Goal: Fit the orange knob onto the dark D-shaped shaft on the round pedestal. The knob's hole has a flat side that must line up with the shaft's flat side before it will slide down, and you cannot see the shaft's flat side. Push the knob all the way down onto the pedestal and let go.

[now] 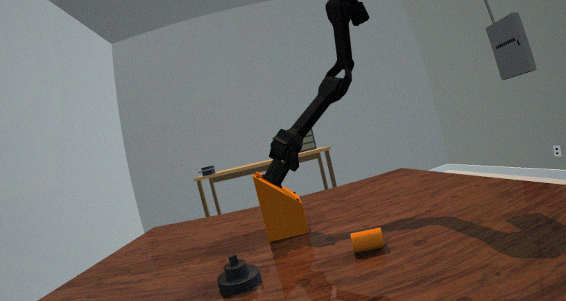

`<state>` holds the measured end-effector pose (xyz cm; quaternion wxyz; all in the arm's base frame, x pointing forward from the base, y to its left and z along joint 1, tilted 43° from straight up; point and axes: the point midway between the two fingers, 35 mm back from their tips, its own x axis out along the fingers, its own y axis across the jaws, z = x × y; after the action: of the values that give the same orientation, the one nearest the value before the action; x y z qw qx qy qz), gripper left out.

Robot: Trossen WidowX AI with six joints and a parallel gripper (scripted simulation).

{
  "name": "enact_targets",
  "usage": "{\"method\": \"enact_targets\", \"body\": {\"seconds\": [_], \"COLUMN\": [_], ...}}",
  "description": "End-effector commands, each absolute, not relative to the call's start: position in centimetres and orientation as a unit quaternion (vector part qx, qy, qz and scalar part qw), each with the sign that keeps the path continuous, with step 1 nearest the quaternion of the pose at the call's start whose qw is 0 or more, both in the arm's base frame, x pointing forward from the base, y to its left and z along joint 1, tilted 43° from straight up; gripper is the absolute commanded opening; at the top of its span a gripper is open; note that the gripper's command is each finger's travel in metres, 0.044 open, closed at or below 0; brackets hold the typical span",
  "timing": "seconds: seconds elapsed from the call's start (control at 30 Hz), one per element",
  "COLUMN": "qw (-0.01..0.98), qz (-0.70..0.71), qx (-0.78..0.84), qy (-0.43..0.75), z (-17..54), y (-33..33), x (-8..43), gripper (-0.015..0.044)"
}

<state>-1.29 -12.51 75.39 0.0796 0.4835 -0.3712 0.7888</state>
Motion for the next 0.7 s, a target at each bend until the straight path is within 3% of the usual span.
{"method": "enact_targets", "body": {"seconds": [0.0,0.3,0.67], "qw": [0.075,-0.152,-0.462], "qz": [0.788,0.725,0.574], "qx": [0.489,0.648,0.675], "qy": [-0.366,-0.175,-0.04], "z": [75.4,73.2,66.0], "y": [-12.7,-20.0,-23.7], "x": [-1.0,10.8,24.0], "gripper": [0.0426,0.044,0.044]}}
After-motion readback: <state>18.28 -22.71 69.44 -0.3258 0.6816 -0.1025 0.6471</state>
